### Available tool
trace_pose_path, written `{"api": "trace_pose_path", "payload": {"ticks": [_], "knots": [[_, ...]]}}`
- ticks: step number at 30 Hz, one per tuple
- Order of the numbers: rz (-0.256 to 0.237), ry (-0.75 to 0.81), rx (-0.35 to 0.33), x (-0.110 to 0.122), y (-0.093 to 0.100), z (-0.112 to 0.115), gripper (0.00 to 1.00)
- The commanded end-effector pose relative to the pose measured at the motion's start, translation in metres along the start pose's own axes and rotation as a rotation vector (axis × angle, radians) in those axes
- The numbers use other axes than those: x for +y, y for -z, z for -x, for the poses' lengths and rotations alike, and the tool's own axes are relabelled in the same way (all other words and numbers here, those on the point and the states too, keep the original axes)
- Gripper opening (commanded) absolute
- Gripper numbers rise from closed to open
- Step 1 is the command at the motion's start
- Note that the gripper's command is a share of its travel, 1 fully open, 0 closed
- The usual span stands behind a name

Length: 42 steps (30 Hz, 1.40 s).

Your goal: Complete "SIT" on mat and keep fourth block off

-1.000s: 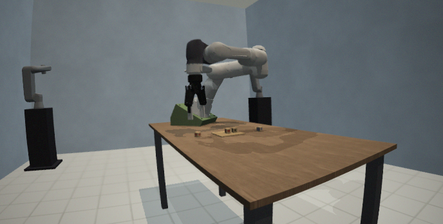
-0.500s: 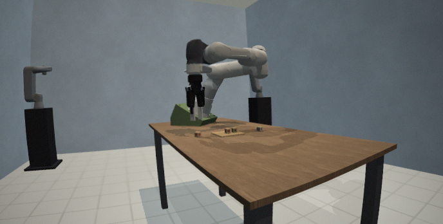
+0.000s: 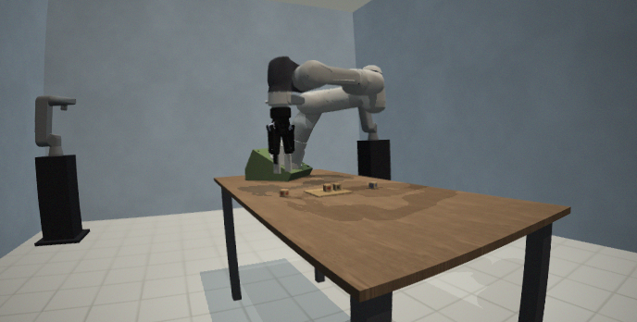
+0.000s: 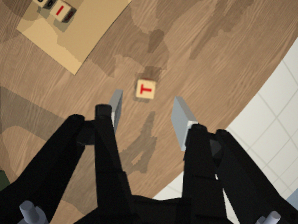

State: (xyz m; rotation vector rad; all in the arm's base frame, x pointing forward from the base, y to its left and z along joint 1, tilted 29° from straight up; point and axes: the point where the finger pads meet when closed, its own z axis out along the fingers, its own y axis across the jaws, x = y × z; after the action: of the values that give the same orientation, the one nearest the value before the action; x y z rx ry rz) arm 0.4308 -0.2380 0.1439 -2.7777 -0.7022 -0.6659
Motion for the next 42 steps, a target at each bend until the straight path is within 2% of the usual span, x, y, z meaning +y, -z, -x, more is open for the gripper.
{"api": "trace_pose_path", "payload": {"ticks": [1, 16, 42], "knots": [[-0.001, -0.009, 0.002, 0.000, -0.001, 0.001, 0.37], [-0.001, -0.009, 0.002, 0.000, -0.007, 0.001, 0.37], [-0.001, -0.009, 0.002, 0.000, -0.042, 0.000, 0.37]]}}
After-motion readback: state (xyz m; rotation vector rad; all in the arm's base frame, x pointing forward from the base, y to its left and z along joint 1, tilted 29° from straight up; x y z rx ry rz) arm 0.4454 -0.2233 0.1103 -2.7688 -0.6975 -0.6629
